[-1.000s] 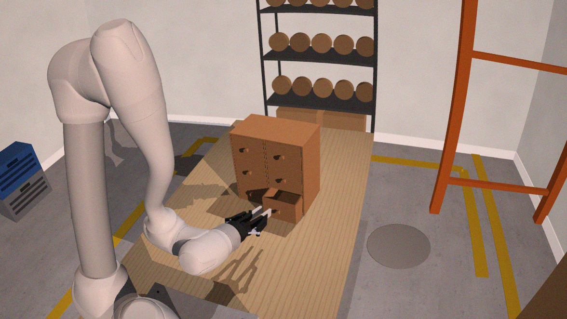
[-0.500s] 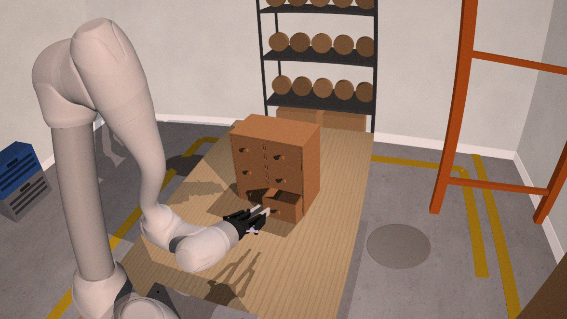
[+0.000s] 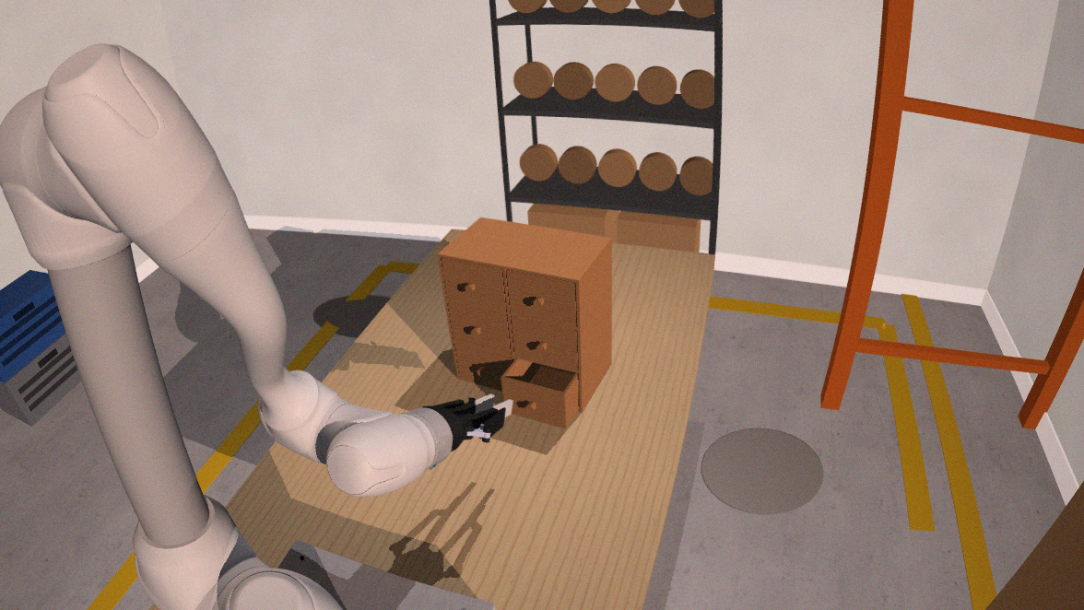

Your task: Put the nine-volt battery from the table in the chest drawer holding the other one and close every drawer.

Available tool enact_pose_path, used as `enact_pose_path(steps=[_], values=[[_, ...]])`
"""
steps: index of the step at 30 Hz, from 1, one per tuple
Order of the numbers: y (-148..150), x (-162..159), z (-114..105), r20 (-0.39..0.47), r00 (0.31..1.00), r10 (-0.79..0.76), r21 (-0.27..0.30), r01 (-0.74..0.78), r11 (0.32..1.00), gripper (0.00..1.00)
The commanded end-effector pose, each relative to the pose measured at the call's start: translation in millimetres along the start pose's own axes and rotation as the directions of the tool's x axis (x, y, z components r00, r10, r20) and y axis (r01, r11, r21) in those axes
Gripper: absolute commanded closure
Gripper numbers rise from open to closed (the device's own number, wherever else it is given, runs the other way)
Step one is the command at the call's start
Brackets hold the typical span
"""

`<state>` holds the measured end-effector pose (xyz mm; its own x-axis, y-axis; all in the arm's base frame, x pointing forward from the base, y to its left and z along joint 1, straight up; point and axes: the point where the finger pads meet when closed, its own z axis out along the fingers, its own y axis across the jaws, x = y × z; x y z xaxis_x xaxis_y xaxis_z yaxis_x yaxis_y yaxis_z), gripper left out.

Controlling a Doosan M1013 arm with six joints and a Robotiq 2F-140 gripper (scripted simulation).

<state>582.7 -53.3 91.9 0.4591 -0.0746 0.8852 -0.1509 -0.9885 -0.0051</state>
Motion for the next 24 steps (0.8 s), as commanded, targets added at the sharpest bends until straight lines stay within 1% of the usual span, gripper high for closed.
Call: enact_pose_path(steps=[1, 6, 8, 12, 17, 23, 24], values=[[1, 5, -6, 0.066, 0.998, -0.004, -0.002, 0.004, 1.000, 0.80], [1, 8, -18, 0.173, 0.985, -0.004, -0.002, 0.004, 1.000, 0.80], [1, 8, -18, 0.173, 0.985, -0.004, -0.002, 0.004, 1.000, 0.80], [1, 12, -29, 0.272, 0.962, -0.004, -0.002, 0.004, 1.000, 0.80], [1, 17, -46, 0.409, 0.912, -0.003, -0.002, 0.004, 1.000, 0.80], [1, 23, -67, 0.574, 0.819, -0.003, -0.002, 0.004, 1.000, 0.80], [1, 23, -67, 0.574, 0.819, -0.003, -0.002, 0.004, 1.000, 0.80]])
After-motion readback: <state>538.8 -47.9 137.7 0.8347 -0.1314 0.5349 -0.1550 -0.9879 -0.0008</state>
